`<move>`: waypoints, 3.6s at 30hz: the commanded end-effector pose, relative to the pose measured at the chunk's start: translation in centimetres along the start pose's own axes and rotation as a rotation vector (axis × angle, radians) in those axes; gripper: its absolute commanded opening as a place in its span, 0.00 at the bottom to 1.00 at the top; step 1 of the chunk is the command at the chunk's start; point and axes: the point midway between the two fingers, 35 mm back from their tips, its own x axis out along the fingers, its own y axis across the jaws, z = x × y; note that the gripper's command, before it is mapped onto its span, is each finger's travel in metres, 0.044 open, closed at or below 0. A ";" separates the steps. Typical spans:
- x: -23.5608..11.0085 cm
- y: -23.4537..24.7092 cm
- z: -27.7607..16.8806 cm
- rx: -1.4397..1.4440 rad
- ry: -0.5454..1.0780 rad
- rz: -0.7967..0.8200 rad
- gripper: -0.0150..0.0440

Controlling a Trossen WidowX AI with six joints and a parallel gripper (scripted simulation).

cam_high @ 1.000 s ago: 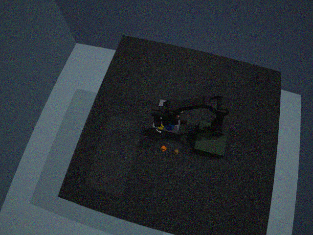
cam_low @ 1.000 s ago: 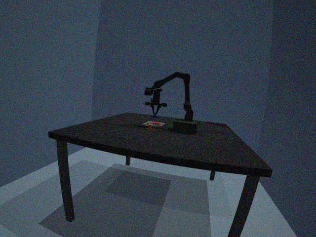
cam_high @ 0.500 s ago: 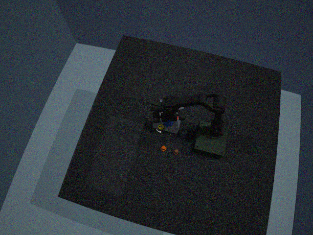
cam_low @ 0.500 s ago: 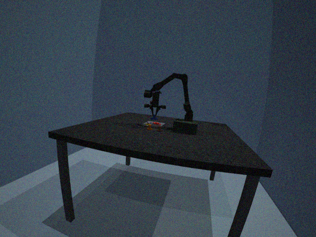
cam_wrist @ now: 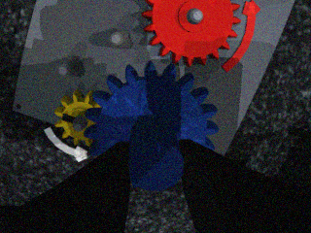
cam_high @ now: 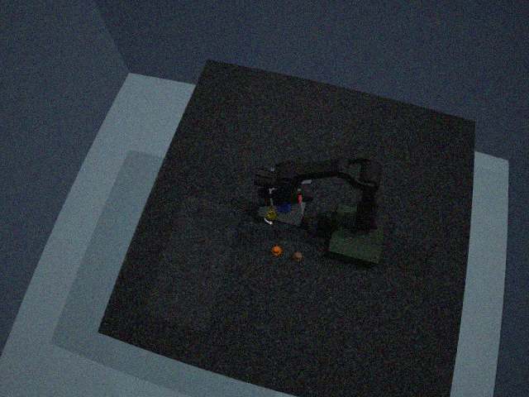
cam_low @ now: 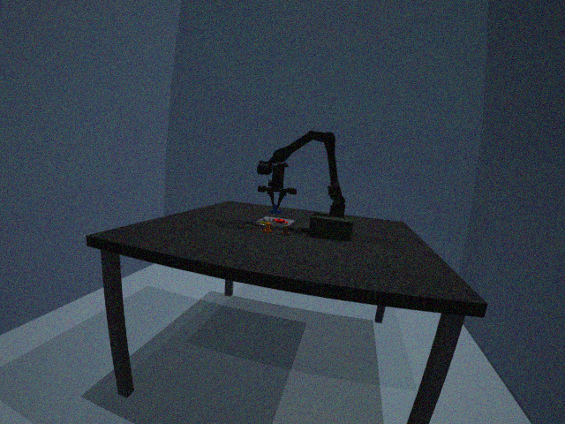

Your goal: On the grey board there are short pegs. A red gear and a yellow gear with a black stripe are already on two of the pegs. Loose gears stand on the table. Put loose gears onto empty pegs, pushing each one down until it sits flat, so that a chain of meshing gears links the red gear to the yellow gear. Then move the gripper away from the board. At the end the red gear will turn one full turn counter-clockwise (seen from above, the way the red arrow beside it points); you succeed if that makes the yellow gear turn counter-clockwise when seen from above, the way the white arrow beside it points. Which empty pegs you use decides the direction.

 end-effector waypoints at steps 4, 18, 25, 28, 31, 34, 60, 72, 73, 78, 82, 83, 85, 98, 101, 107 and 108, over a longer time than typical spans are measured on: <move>0.0 0.0 0.1 -0.004 -0.003 -0.002 0.25; 1.5 -0.1 0.0 -0.132 -0.002 -0.002 0.25; 2.6 -0.1 0.1 -0.118 -0.002 -0.002 0.25; 3.0 0.0 0.1 -0.085 -0.003 -0.002 0.25; 3.5 0.0 0.1 -0.038 -0.003 -0.002 0.25; 3.9 0.0 0.0 0.013 -0.003 -0.002 0.25; 4.9 -0.1 0.0 -0.096 -0.002 -0.003 0.25; 5.2 0.0 0.1 -0.134 -0.002 -0.003 0.25; 5.2 0.0 0.1 -0.125 -0.002 -0.003 0.25; 5.3 0.0 0.0 -0.042 -0.002 -0.003 0.25; 5.3 -0.1 0.0 0.036 -0.003 -0.003 0.25; 5.3 -0.1 0.0 0.054 -0.003 -0.003 0.25; 5.3 -0.1 0.0 0.067 -0.003 -0.003 0.30; 1.9 0.0 0.0 -0.004 -0.003 -0.002 0.49; 0.4 -0.1 0.0 -0.004 -0.003 -0.002 0.49; -2.6 -0.2 -0.1 0.001 -0.004 0.003 0.67; -3.5 -0.3 -0.1 0.002 -0.004 0.002 0.71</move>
